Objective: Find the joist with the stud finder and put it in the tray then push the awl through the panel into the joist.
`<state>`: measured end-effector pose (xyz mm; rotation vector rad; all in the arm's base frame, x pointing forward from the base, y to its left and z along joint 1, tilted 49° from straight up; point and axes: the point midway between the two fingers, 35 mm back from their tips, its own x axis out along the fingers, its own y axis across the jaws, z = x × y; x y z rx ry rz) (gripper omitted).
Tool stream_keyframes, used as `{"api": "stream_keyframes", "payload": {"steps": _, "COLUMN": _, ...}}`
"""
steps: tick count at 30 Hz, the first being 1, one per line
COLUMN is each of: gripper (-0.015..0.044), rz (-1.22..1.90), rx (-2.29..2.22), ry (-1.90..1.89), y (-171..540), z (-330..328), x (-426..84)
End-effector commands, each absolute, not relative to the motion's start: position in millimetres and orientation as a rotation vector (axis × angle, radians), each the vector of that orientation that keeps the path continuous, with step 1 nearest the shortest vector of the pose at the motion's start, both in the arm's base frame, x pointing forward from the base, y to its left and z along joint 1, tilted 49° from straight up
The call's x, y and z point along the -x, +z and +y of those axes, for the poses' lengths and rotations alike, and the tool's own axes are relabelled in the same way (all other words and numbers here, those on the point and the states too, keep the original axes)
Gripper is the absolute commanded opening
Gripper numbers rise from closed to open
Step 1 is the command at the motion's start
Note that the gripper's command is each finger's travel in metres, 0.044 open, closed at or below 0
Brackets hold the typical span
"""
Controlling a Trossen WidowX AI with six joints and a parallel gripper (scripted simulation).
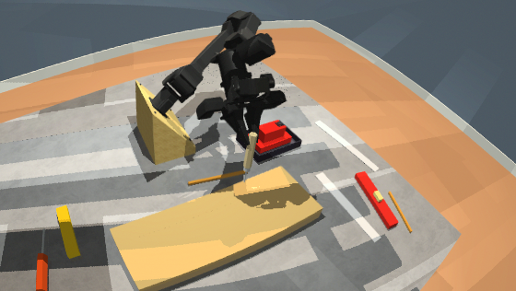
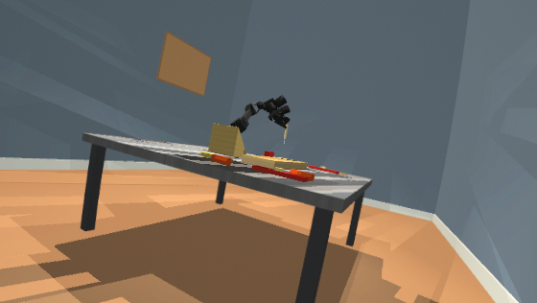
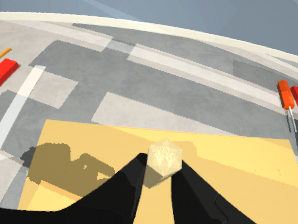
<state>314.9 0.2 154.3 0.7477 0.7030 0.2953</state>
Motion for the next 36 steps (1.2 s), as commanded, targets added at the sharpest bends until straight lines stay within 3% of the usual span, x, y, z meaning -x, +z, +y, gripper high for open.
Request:
{"api": "stream_keyframes", "payload": {"steps": 1, "gripper": 0.0, "rz": 0.704, "rx": -0.753, "ry": 0.346, "y": 163.5, "z": 17.5, "x": -323.5}}
{"api": "stream_keyframes", "payload": {"steps": 8, "gripper": 0.0, "rz": 0.715, "rx": -0.761, "ry": 0.436, "y": 177.3, "z": 50.8, "x": -332.7}}
{"api": "stream_keyframes", "payload": {"steps": 36, "gripper": 0.0, "rz": 0.717, "rx": -0.761, "ry": 0.439, "y": 167.0, "z": 63.4, "x": -333.1}}
